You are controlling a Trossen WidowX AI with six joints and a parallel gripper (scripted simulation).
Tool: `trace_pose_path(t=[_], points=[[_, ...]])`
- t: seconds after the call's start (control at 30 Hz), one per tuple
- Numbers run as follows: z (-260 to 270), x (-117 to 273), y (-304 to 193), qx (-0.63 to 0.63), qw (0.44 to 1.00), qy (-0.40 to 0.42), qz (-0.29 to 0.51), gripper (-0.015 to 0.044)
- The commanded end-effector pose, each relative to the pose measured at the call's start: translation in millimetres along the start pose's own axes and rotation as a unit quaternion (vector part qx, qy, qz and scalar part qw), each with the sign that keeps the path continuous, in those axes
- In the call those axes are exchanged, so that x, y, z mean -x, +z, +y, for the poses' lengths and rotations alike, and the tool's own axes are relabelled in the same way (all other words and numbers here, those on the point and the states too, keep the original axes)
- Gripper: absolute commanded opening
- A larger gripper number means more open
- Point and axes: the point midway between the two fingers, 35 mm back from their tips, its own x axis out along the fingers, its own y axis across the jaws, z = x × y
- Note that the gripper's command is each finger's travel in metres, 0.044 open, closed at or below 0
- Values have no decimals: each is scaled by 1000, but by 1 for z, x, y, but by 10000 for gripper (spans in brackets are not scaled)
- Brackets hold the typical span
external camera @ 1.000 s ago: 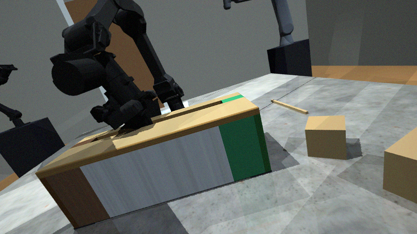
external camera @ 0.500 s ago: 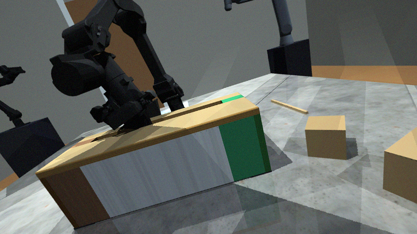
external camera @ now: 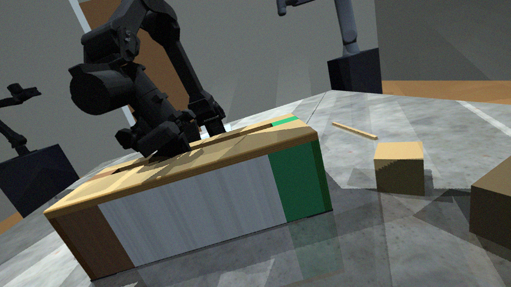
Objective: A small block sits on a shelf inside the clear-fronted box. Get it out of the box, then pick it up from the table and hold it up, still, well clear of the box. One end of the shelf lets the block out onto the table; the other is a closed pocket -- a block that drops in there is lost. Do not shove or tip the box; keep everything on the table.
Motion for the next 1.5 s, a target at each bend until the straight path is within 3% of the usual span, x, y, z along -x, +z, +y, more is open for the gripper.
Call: trace_pose_path(t=[0.0,1.47], points=[[0,-1,-4,-2,1000,1,1,400],[0,-8,-24,-2,1000,1,2,400]])
